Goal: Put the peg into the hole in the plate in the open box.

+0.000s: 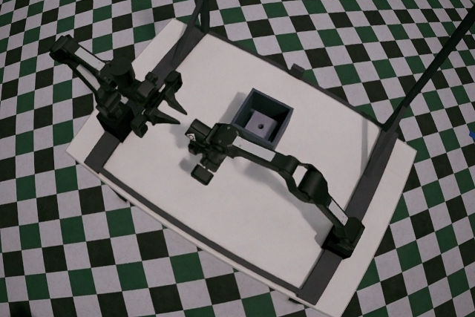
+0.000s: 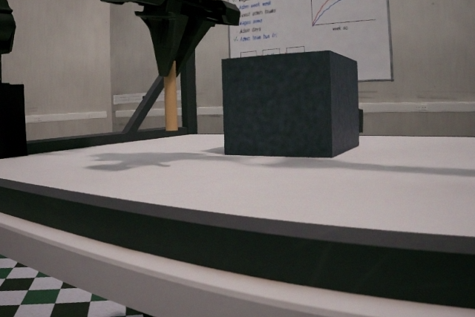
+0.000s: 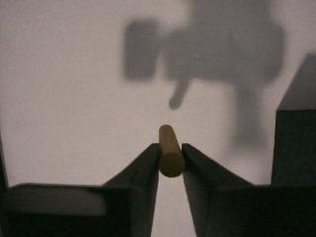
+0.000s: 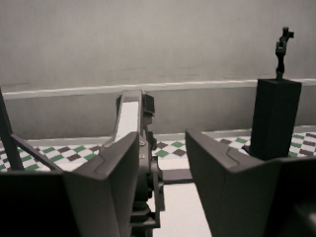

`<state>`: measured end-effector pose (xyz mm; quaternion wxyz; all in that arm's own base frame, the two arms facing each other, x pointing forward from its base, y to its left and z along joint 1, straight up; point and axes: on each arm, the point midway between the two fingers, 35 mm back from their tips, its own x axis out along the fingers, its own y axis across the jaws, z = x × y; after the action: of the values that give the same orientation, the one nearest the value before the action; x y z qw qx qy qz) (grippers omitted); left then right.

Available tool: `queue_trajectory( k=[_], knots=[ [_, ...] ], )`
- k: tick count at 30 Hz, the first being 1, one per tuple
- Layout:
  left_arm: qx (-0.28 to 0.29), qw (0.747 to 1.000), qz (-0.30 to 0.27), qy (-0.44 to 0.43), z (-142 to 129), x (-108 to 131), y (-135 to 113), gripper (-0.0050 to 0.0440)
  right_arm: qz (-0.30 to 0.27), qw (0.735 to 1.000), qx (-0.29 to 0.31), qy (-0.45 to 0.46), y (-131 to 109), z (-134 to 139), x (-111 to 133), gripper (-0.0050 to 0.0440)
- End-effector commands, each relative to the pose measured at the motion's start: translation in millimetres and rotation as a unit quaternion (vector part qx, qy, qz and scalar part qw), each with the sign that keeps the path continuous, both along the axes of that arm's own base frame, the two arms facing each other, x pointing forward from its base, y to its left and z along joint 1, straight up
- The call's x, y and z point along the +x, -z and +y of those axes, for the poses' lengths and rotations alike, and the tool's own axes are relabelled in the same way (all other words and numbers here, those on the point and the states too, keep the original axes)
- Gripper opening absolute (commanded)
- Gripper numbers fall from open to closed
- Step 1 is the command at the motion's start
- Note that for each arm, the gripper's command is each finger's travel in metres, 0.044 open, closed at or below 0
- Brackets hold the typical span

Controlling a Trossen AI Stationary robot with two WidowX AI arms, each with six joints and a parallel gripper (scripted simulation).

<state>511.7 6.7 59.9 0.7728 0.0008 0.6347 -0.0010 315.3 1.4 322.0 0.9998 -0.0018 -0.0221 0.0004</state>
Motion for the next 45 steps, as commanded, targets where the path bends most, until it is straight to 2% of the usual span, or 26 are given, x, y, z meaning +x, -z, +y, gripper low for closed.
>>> queue_trajectory(
  k=[1,8,9,12,20,27,30,31,33,35,42,43,44,45],
  knots=[
    [0.0,1.0,-0.026,-0.001,-1.7,5.3,-29.6,-0.005,-0.004,1.0,-0.002,0.002,-3.7,-1.1,-0.5,0.0126],
    [0.001,1.0,-0.023,-0.001,-1.6,4.8,-33.2,-0.005,-0.004,1.0,-0.002,0.002,-3.7,-1.1,-0.5,0.0126],
    [-0.003,0.999,-0.036,0.017,-11.2,1.1,-50.3,-0.005,-0.004,1.0,-0.002,0.002,-3.7,-1.1,-0.5,0.0126],
    [-0.003,0.999,-0.031,0.027,-16.7,-3.8,-51.3,-0.005,-0.004,1.0,-0.002,0.002,-3.7,-1.1,-0.5,0.0126],
    [-0.001,0.987,-0.075,0.142,-79.1,-35.6,-117.1,-0.005,-0.004,1.0,-0.002,0.002,-3.7,-1.1,-0.5,0.0126],
    [-0.002,0.965,-0.111,0.238,-124.3,-77.6,-168.0,-0.005,-0.004,1.0,-0.002,0.002,-3.7,-1.1,-0.5,0.0126],
    [-0.001,0.961,-0.115,0.251,-129.7,-84.1,-174.0,-0.005,-0.004,1.0,-0.002,0.002,-3.7,-1.1,-0.5,0.0126],
    [0.004,0.964,-0.108,0.243,-125.0,-78.9,-166.8,-0.005,-0.004,1.0,-0.002,0.002,-3.7,-1.1,-0.5,0.0126],
    [-0.002,0.956,-0.122,0.265,-135.9,-91.6,-182.2,-0.005,-0.004,1.0,-0.002,0.002,-3.7,-1.1,-0.5,0.0126],
    [-0.005,0.943,-0.133,0.306,-152.2,-114.5,-198.4,-0.005,-0.004,1.0,-0.002,0.002,-3.7,-1.1,-0.5,0.0126],
    [-0.006,0.898,-0.177,0.403,-181.1,-174.9,-243.6,-0.005,-0.004,1.0,-0.002,0.002,-3.7,-1.1,-0.5,0.0126],
    [0.0,0.898,-0.171,0.405,-183.5,-168.0,-238.7,-0.005,-0.004,1.0,-0.002,0.002,-3.7,-1.1,-0.5,0.0126],
    [0.007,0.912,-0.138,0.386,-184.8,-131.9,-207.7,-0.005,-0.004,1.0,-0.002,0.002,-3.7,-1.1,-0.5,0.0126],
    [0.007,0.912,-0.138,0.386,-184.8,-131.9,-207.7,-0.005,-0.004,1.0,-0.002,0.002,-3.7,-1.1,-0.5,0.0126]
  ],
)
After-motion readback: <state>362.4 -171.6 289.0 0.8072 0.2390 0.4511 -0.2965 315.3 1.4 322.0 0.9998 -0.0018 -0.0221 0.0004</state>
